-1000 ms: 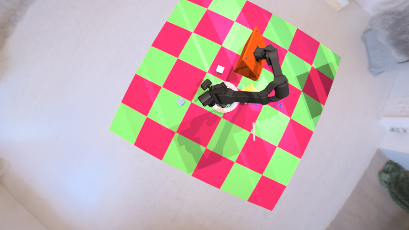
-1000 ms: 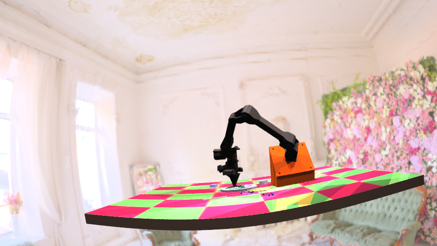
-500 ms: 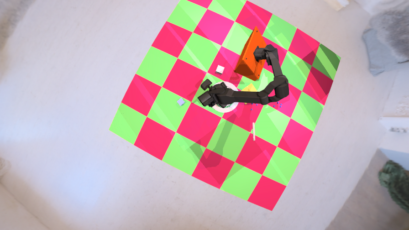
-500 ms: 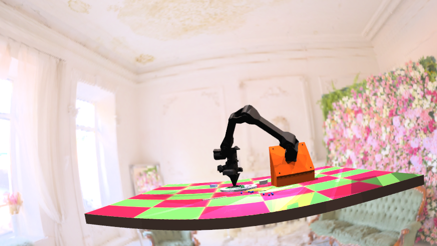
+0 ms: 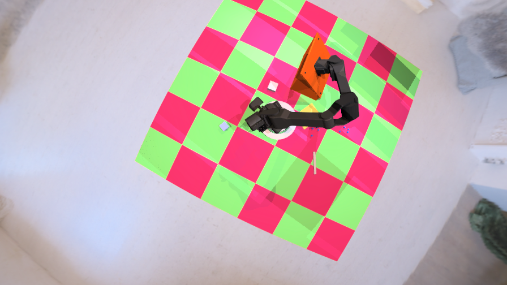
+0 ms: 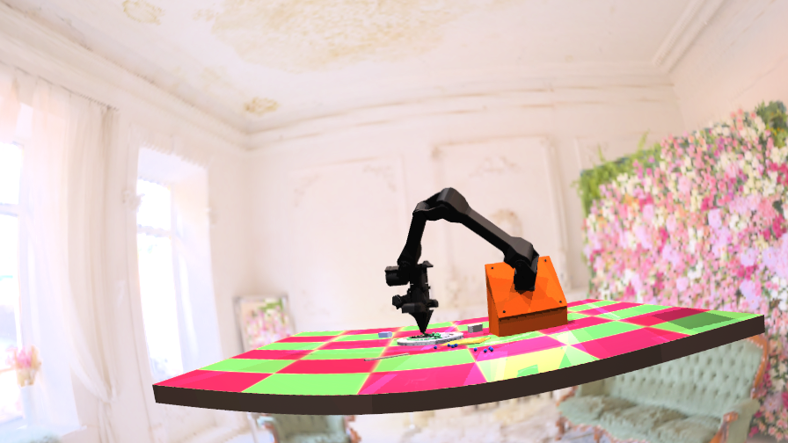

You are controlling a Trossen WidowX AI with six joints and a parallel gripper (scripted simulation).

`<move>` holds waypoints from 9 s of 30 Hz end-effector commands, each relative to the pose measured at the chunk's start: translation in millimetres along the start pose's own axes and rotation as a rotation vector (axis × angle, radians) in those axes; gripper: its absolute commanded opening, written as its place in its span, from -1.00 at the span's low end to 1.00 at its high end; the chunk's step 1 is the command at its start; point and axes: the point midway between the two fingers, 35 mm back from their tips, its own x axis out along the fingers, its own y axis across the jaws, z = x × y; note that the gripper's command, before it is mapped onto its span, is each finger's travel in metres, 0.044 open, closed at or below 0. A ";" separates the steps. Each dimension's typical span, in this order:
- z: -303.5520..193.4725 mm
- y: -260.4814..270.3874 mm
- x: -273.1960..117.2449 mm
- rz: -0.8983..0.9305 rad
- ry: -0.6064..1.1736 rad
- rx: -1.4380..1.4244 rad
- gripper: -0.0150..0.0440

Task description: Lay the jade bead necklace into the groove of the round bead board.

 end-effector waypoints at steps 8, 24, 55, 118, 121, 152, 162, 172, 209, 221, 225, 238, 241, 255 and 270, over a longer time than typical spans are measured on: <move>1.5 -1.7 8.5 -0.001 0.001 -0.004 -0.49; 1.5 -1.5 0.7 -0.002 0.001 -0.005 0.84; -27.3 38.9 -17.9 -0.001 0.002 0.401 0.29; -66.6 78.1 7.9 -0.002 0.002 0.861 -0.49; -66.6 78.1 7.9 -0.002 0.002 0.861 -0.49; -66.6 78.1 7.9 -0.002 0.002 0.861 -0.49; -68.0 77.8 -1.2 0.000 0.006 0.867 -0.49; -79.8 77.4 -3.1 0.000 0.007 0.869 -0.49; -98.3 76.6 9.7 0.000 0.008 0.870 -0.49; -95.4 76.8 7.0 0.006 0.000 0.866 0.40; -95.8 76.8 5.4 0.005 0.001 0.867 0.75; -96.4 76.5 -2.9 -0.001 0.008 0.870 1.00; -96.4 76.5 -2.9 -0.001 0.008 0.870 1.00; -85.6 71.1 -6.3 -0.002 0.005 0.872 0.73; -20.8 21.2 -31.4 -0.002 0.001 0.884 -0.08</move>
